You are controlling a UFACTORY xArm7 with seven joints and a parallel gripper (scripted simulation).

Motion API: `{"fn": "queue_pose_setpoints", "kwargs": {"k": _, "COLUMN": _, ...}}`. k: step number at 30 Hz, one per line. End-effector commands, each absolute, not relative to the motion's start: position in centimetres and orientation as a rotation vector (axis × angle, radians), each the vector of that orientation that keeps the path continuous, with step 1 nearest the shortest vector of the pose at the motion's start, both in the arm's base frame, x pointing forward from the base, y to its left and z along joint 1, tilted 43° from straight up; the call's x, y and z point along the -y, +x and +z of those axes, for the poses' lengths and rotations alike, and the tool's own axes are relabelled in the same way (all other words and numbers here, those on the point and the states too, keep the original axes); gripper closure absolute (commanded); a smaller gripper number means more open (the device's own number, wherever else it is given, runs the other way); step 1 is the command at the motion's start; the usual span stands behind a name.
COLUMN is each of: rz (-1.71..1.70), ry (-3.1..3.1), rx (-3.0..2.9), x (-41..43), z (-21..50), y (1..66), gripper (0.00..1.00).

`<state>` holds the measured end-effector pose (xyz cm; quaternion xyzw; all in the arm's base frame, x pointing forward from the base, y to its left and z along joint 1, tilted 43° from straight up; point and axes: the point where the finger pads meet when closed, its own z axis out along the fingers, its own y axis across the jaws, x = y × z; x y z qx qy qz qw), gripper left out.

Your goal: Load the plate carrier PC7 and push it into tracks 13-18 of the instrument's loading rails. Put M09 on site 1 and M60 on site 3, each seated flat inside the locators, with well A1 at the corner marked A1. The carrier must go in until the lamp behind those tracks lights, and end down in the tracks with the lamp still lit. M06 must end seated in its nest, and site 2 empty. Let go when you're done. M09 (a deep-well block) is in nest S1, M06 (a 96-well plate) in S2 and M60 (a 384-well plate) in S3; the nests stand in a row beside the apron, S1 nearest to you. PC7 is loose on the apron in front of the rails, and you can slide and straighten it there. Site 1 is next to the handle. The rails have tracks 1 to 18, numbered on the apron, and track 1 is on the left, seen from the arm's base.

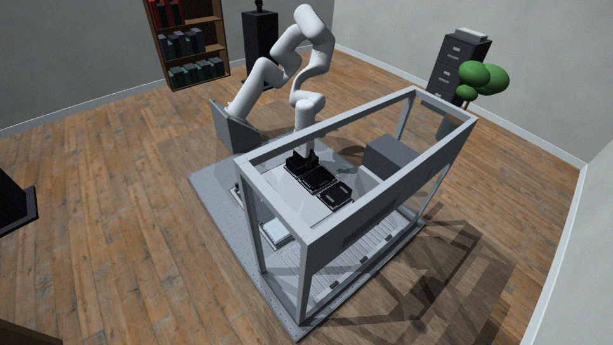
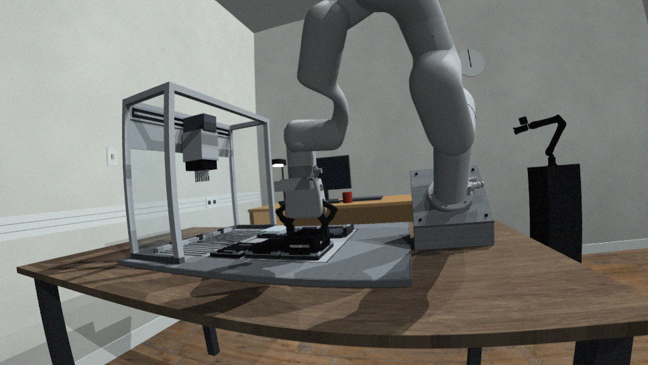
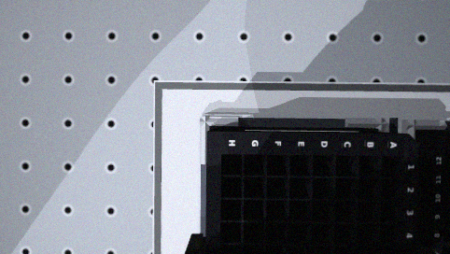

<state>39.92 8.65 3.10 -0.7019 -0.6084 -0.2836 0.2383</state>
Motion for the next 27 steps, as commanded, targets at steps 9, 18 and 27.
{"fn": "queue_pose_setpoints", "kwargs": {"k": 9, "rz": -0.779, "ry": -1.926, "rx": 1.666, "x": -8.48, "z": 3.18, "y": 40.03, "gripper": 1.00}}
{"fn": "queue_pose_setpoints", "kwargs": {"k": 18, "rz": -0.779, "ry": -1.926, "rx": 1.666, "x": -8.49, "z": 3.18, "y": 40.03, "gripper": 1.00}}
{"fn": "queue_pose_setpoints", "kwargs": {"k": 27, "rz": -0.779, "ry": -1.926, "rx": 1.666, "x": -8.48, "z": 3.18, "y": 40.03, "gripper": 1.00}}
